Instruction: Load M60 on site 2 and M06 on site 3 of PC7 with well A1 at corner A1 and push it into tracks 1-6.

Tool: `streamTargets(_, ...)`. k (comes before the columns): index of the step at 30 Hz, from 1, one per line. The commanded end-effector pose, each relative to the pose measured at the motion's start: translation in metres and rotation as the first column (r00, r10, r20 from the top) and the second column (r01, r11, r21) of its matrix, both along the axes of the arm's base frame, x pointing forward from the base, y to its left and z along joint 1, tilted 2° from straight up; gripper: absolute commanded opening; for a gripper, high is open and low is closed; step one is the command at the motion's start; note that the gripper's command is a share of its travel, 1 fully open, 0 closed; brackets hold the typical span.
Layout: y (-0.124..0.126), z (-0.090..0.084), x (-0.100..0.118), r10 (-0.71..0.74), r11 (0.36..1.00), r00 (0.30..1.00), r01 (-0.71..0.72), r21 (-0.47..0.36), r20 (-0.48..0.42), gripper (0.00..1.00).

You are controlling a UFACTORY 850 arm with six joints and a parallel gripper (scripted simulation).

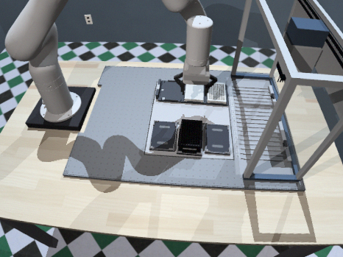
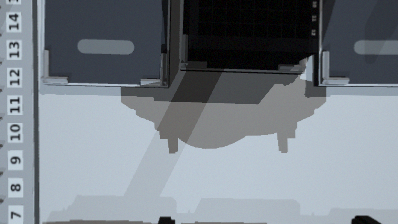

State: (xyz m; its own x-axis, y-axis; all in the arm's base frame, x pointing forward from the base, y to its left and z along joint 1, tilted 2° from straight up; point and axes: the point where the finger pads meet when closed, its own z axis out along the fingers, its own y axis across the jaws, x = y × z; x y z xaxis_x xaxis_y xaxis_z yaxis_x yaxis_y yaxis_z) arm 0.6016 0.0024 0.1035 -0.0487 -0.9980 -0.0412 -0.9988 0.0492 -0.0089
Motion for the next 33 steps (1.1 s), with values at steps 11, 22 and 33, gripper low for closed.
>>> streamTargets(11, 0.001, -0.019, 0.001, 0.000, 1.000, 1.000, 0.000, 0.000, 0.002, 1.00)
streamTargets(22, 0.002, -0.037, 0.001, 0.000, 1.000, 1.000, 0.000, 0.000, 0.002, 1.00)
streamTargets(33, 0.002, -0.052, 0.002, 0.000, 1.000, 1.000, 0.000, 0.000, 0.002, 1.00)
